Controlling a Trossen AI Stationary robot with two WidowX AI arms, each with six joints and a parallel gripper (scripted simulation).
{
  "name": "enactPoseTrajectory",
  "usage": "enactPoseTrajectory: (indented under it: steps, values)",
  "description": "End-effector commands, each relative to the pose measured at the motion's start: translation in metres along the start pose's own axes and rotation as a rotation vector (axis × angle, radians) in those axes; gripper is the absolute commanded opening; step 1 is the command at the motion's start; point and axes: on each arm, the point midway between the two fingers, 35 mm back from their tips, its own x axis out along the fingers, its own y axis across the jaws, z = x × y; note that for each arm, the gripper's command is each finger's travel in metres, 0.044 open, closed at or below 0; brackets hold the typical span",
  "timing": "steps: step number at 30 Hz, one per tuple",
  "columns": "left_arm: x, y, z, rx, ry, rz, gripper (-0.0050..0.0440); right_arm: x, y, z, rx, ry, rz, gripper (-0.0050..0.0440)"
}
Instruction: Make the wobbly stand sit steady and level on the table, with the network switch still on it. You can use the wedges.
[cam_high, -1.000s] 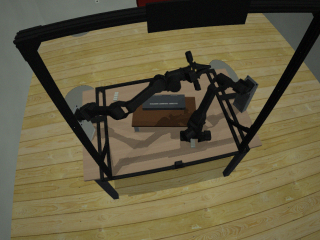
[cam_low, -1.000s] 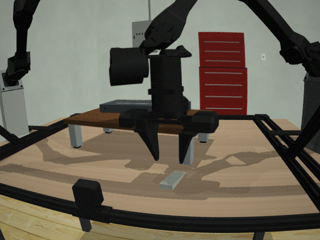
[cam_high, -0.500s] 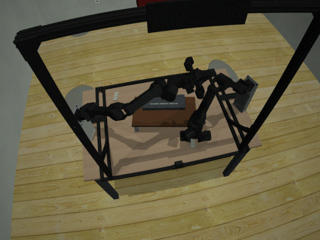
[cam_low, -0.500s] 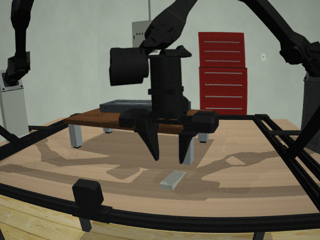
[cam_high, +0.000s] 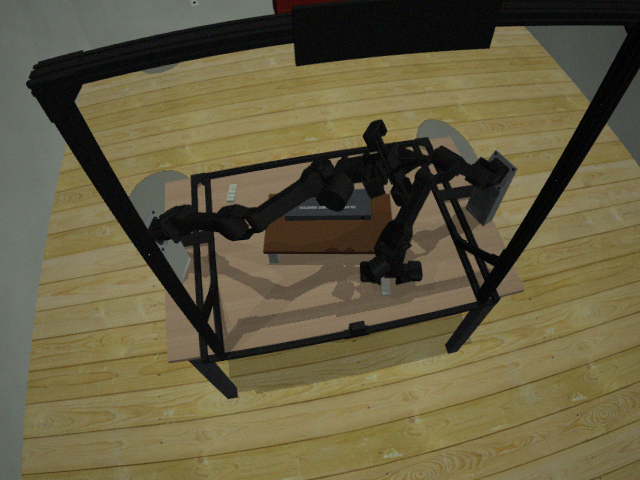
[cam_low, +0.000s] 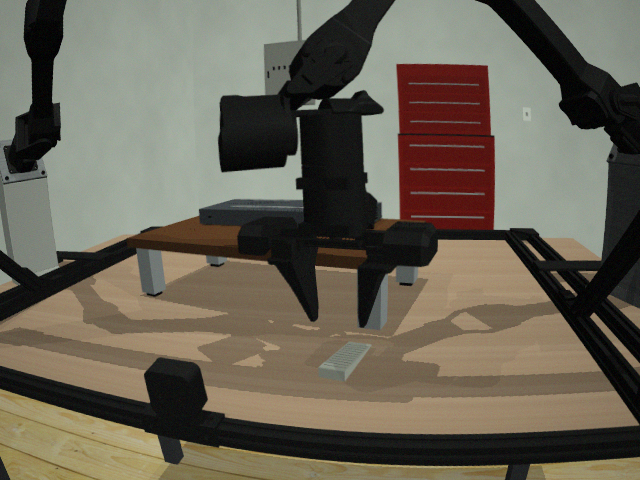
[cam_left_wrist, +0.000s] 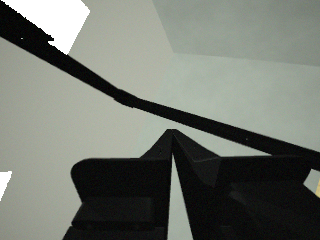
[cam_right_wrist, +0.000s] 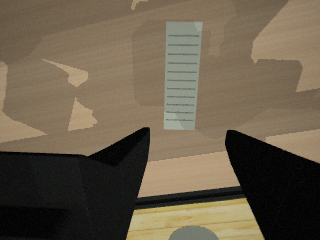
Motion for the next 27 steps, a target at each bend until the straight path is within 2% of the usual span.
enactPoseTrajectory:
  steps: [1, 5, 9, 10, 11, 16, 22, 26, 27]
  values:
    - [-0.013, -0.009, -0.055, -0.037, 0.163, -0.054, 0.0, 0.0, 0.0, 0.0, 0.0, 0.0, 0.0, 0.0241]
    - [-0.037, -0.019, -0.116, -0.102, 0.388, -0.115, 0.0, 0.0, 0.0, 0.0, 0.0, 0.0, 0.0, 0.0241]
    - [-0.071, -0.029, -0.173, -0.182, 0.613, -0.164, 0.0, 0.0, 0.0, 0.0, 0.0, 0.0, 0.0, 0.0241]
    - [-0.078, -0.031, -0.186, -0.182, 0.613, -0.164, 0.0, 0.0, 0.0, 0.0, 0.0, 0.0, 0.0, 0.0241]
    - [-0.079, -0.031, -0.188, -0.182, 0.613, -0.164, 0.0, 0.0, 0.0, 0.0, 0.0, 0.0, 0.0, 0.0241]
    - [-0.077, -0.026, -0.183, -0.184, 0.611, -0.151, 0.0, 0.0, 0.0, 0.0, 0.0, 0.0, 0.0, 0.0241]
    - [-0.151, -0.041, -0.26, -0.32, 0.939, -0.189, 0.0, 0.0, 0.0, 0.0, 0.0, 0.0, 0.0, 0.0241]
    - [-0.198, -0.05, -0.29, -0.425, 1.157, -0.196, 0.0, 0.0, 0.0, 0.0, 0.0, 0.0, 0.0, 0.0241]
    - [-0.209, -0.051, -0.298, -0.425, 1.157, -0.196, 0.0, 0.0, 0.0, 0.0, 0.0, 0.0, 0.0, 0.0241]
